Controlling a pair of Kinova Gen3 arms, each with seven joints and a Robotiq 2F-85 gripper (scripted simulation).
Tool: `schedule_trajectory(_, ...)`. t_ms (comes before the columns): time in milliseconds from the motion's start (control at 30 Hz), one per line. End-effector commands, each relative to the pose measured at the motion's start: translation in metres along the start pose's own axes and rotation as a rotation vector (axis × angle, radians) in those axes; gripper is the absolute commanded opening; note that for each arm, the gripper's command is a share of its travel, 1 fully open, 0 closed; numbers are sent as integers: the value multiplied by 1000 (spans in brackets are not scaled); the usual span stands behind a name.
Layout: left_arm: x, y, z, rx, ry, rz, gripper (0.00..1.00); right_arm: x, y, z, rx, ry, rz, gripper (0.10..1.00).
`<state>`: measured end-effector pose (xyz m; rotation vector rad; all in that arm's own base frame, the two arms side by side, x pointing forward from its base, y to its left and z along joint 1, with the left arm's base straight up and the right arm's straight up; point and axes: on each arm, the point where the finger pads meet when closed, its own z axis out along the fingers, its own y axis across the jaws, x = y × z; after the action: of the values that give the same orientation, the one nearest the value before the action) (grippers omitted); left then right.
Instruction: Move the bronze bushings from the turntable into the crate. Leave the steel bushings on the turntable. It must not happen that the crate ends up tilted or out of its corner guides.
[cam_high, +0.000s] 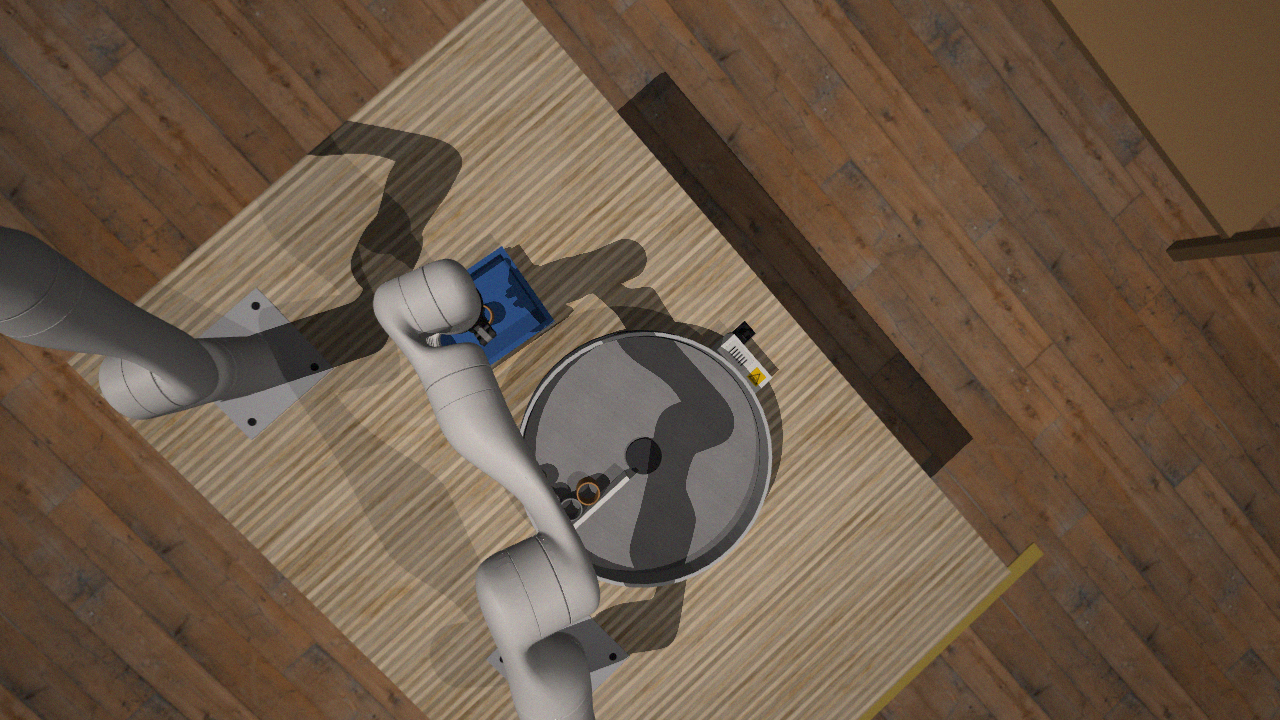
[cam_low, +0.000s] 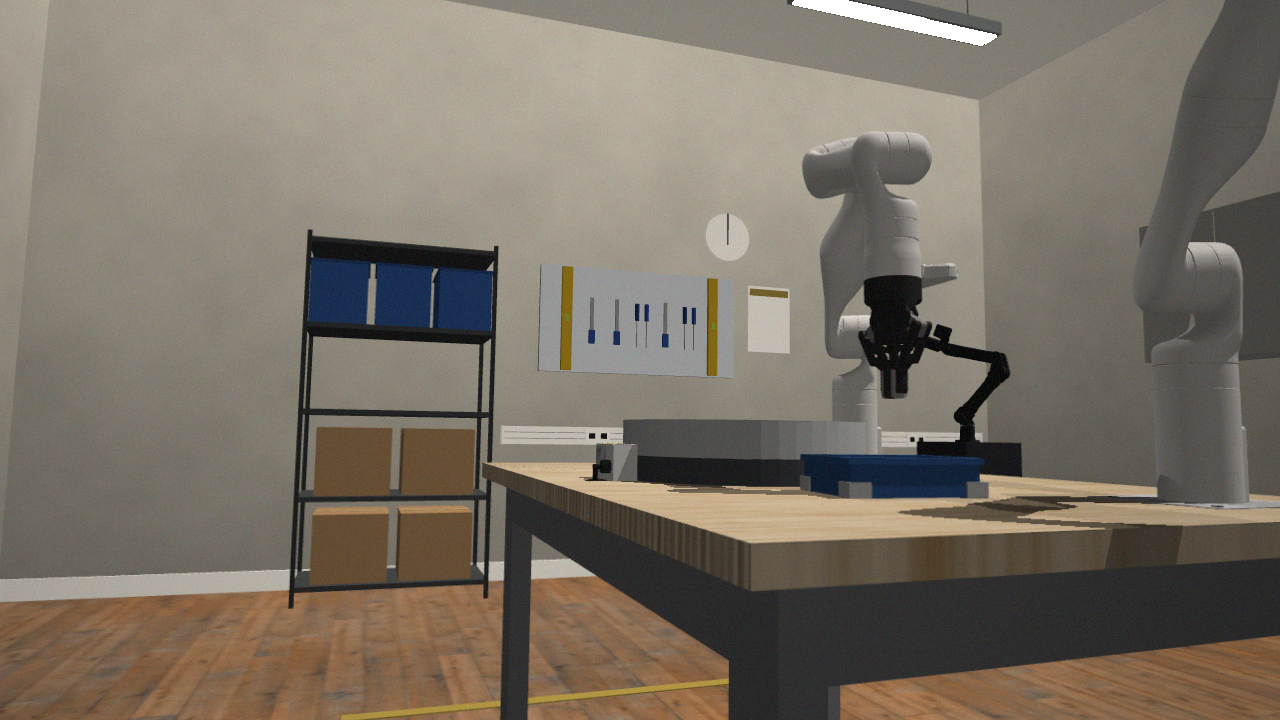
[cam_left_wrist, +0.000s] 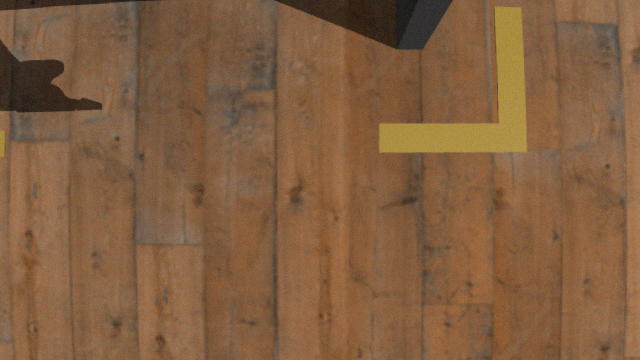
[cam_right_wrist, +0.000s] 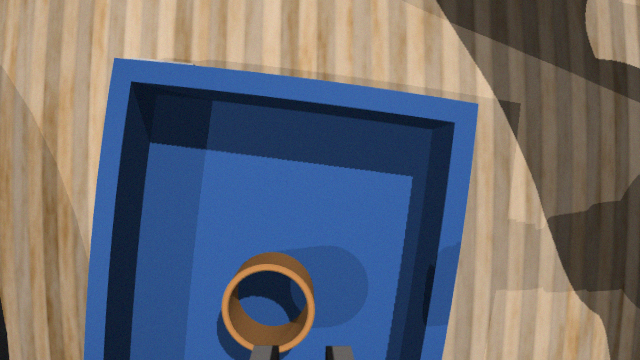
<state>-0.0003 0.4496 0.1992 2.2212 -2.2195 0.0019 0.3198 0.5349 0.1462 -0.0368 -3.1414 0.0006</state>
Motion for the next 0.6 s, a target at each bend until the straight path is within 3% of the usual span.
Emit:
schedule_trajectory(0, 0, 0, -1, 0, -2, 0, 1000, 0, 0, -2, -2, -1, 0, 223)
schedule_trajectory(567, 0, 0, -1, 0, -2, 0, 1000, 0, 0, -2, -2, -1, 0, 213)
